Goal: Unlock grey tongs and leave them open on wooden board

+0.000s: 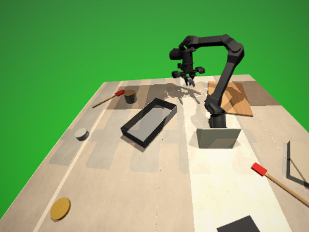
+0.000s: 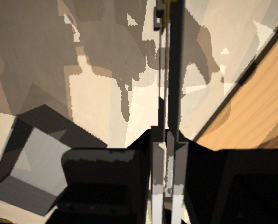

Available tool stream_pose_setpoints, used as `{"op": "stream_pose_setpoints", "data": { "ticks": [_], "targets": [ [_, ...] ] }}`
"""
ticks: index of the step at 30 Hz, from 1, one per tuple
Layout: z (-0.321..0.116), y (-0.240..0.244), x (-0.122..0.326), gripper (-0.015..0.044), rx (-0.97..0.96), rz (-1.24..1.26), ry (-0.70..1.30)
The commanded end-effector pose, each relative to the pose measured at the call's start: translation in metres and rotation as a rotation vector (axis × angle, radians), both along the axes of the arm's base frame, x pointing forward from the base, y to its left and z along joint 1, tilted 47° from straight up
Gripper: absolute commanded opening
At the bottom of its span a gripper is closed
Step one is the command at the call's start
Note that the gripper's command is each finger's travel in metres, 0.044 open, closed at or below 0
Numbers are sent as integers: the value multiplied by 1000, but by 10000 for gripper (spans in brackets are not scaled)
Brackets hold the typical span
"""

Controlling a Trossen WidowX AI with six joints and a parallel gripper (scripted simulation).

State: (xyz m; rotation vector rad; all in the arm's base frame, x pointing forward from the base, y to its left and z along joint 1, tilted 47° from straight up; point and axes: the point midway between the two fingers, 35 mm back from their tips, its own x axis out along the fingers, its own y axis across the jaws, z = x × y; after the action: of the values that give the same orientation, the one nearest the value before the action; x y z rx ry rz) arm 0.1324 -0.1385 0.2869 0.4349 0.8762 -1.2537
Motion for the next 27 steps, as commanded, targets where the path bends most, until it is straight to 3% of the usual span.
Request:
{"op": "stream_pose_setpoints", "data": {
  "ticks": [1,27],
  "targets": [
    [0,-3,-3,-150,25,-11,-4],
    [-9,-27,-37,-150,197,-125,-40]
  ]
}}
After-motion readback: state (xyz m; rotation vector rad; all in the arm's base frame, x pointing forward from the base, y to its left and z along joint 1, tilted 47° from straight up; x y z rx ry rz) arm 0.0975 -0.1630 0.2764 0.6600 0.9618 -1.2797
